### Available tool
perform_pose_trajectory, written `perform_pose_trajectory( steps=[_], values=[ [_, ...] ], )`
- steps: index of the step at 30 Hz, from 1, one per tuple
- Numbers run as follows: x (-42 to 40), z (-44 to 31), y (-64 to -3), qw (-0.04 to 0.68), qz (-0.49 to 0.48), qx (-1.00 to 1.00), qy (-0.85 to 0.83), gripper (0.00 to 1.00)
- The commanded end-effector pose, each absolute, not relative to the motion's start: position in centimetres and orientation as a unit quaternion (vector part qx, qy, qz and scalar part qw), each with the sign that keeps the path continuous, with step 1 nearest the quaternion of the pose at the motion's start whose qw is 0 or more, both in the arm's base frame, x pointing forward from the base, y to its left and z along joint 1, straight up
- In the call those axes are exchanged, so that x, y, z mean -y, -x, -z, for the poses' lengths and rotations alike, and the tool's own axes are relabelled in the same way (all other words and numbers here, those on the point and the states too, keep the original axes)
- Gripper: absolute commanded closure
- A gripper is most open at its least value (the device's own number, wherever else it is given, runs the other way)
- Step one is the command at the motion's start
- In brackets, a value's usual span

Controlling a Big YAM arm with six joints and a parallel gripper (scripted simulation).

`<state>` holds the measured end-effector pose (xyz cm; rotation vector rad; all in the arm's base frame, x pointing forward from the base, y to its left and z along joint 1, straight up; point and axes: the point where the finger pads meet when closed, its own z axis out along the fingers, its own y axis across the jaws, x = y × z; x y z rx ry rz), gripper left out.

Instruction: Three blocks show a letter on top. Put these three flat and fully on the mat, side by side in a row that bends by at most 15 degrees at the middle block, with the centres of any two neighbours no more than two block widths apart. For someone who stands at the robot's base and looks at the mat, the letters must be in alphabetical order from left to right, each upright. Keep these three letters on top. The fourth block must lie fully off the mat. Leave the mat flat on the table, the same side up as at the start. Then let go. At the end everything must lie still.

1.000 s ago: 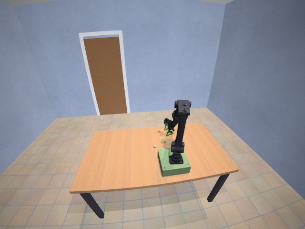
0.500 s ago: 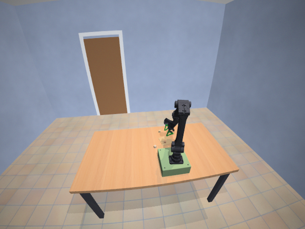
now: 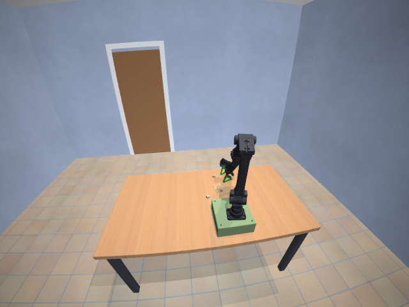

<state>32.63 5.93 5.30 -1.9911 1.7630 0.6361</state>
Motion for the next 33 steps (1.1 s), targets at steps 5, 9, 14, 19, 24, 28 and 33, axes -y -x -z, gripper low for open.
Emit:
perform_pose_trajectory(
  steps=[5, 9, 14, 19, 24, 28, 33],
  values=[
    [-6.0, -6.2, -33.6, 0.217, -0.211, -0.622, 0.722, 0.00],
    [-6.0, -6.2, -33.6, 0.217, -0.211, -0.622, 0.722, 0.00],
    [-4.8, -6.5, -36.1, 0.222, -0.203, -0.643, 0.704, 0.00],
    [-1.9, -6.8, -40.8, 0.235, -0.185, -0.690, 0.660, 0.00],
    [3.3, -6.9, -46.9, 0.256, -0.154, -0.760, 0.578, 0.00],
    [8.3, -7.0, -51.5, 0.272, -0.134, -0.801, 0.515, 0.00],
    [14.8, -7.1, -56.4, 0.292, -0.113, -0.840, 0.443, 0.00]
  ],
)
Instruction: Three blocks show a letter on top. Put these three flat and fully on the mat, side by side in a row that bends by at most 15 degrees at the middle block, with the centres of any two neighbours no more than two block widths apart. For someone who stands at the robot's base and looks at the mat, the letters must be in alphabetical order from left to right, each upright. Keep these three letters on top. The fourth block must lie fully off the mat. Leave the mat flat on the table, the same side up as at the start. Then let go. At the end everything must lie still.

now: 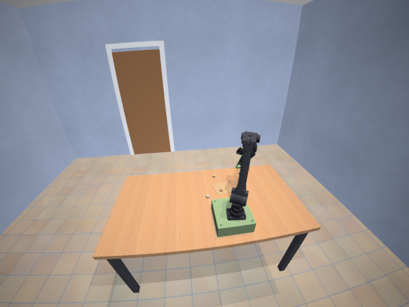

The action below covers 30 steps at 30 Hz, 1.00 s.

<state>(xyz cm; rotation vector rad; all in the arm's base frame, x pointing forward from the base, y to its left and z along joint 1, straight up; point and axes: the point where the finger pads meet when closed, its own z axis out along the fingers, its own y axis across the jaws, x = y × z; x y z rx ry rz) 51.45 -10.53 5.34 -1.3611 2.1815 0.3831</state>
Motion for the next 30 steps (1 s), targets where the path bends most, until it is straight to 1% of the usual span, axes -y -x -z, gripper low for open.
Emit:
perform_pose_trajectory(
  steps=[1, 4, 6, 8, 30],
  values=[
    [14.8, -7.1, -56.4, 0.292, -0.113, -0.840, 0.443, 0.00],
    [16.7, -7.1, -57.6, 0.298, -0.107, -0.850, 0.421, 0.00],
    [15.7, -7.1, -58.1, 0.297, -0.110, -0.847, 0.427, 0.00],
    [15.8, -9.6, -58.2, 0.310, -0.095, -0.842, 0.431, 0.00],
    [16.4, -8.7, -57.8, 0.304, -0.101, -0.847, 0.424, 0.00]
  ],
)
